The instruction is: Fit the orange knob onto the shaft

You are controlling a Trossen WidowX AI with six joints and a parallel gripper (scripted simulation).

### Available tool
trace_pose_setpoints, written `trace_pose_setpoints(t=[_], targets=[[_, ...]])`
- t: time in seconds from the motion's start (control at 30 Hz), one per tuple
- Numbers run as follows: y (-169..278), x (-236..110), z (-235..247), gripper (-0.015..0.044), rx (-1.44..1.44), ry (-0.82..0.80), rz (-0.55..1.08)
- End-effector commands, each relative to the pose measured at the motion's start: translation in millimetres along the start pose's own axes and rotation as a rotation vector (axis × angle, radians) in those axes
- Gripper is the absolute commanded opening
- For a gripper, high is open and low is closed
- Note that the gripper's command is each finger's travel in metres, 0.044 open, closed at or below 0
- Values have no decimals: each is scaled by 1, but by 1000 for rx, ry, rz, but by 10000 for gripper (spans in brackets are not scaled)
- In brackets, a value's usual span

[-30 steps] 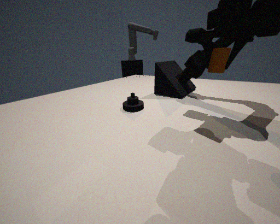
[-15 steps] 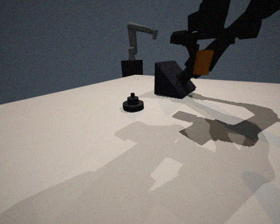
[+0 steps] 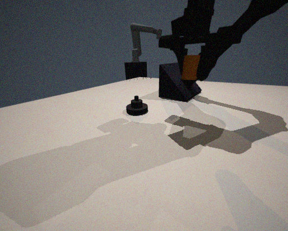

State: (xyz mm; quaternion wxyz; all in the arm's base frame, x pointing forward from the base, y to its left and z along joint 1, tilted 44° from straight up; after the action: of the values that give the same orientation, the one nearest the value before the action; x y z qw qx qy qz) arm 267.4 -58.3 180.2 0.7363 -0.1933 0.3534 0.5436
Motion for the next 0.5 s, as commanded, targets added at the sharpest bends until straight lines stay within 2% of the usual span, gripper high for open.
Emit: trace_pose_setpoints(t=[0.0,0.47], targets=[[-8,-1,-8,0,-12,7,-9],[-33,8,-44,0,-28,9,0]])
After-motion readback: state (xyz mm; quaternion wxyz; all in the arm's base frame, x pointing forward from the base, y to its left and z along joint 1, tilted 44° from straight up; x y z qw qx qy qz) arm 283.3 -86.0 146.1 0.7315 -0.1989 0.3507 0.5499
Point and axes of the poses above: the point midway between the two fingers, 35 mm back from their tips, its own x axis out along the fingers, its own z axis across the jaws, y = z × x, the point moved 3 cm from there along -x, back along the fingers, and after that the axes turned 11 degrees about x, right-handed, at the moved point
